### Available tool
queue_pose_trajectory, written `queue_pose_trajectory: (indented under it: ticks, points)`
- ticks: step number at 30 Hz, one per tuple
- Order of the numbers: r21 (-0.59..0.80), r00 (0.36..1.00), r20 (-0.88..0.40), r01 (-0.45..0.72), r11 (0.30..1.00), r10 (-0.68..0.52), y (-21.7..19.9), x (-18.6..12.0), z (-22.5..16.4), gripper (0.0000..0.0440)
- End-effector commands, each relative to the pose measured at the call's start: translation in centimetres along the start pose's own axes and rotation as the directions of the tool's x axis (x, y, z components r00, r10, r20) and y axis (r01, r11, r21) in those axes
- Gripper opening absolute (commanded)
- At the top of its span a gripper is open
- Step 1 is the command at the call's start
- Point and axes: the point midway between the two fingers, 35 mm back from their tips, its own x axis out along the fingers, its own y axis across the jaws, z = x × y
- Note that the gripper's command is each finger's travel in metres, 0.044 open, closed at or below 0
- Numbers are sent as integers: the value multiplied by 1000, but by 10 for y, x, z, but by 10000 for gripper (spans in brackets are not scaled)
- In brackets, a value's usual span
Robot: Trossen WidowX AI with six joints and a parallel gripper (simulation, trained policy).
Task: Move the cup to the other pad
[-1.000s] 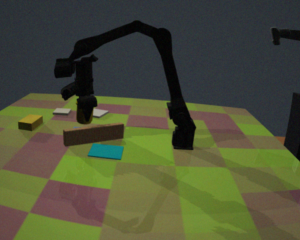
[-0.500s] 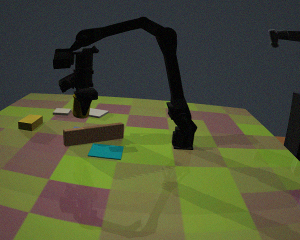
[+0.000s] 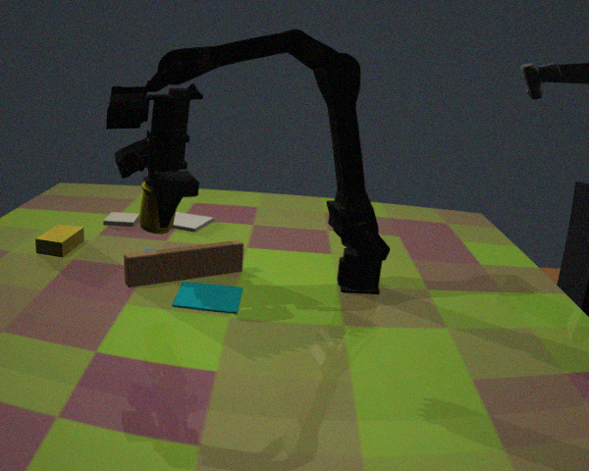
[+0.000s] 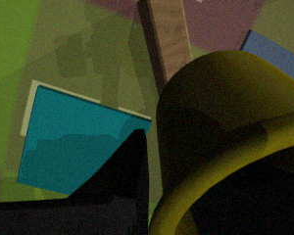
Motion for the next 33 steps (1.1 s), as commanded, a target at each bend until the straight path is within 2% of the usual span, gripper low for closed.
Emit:
queue_pose_trajectory:
  ticks: [1, 14, 33]
  points:
    - [-6, 1000, 6, -3, 1000, 3, 11, 1, -1, 0]
    - [-20, 1000, 31, 5, 1000, -4, 44, 7, -9, 0]
    - [17, 999, 42, 11, 1000, -11, 66, 42, -33, 0]
